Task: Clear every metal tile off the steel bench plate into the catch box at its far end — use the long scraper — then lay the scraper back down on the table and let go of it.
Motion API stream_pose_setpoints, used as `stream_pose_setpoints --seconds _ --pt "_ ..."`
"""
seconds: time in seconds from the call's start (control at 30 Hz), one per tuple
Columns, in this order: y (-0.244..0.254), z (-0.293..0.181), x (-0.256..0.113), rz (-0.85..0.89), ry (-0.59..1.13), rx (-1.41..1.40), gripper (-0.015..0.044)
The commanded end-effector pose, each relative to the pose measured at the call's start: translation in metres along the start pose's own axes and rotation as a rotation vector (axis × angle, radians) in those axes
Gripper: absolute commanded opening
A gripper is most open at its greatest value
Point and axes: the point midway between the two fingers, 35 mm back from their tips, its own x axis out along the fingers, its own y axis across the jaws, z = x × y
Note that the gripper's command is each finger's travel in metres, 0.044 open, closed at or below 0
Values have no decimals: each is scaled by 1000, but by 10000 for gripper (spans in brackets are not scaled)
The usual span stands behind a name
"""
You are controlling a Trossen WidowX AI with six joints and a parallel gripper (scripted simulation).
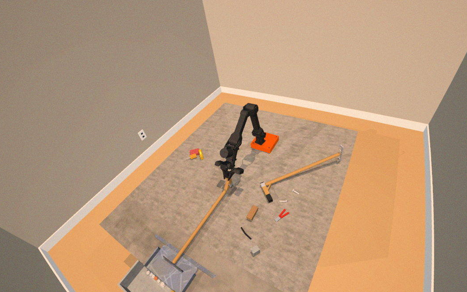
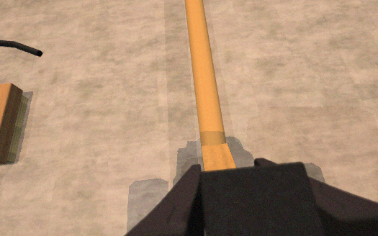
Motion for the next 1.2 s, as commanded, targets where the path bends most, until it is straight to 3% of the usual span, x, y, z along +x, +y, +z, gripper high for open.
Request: stream_pose_setpoints --seconds 0.0,1.17 --pt "0 -3 -7 -2 -12 3 0" --pt "0 -48 -39 -3 -12 3 0"
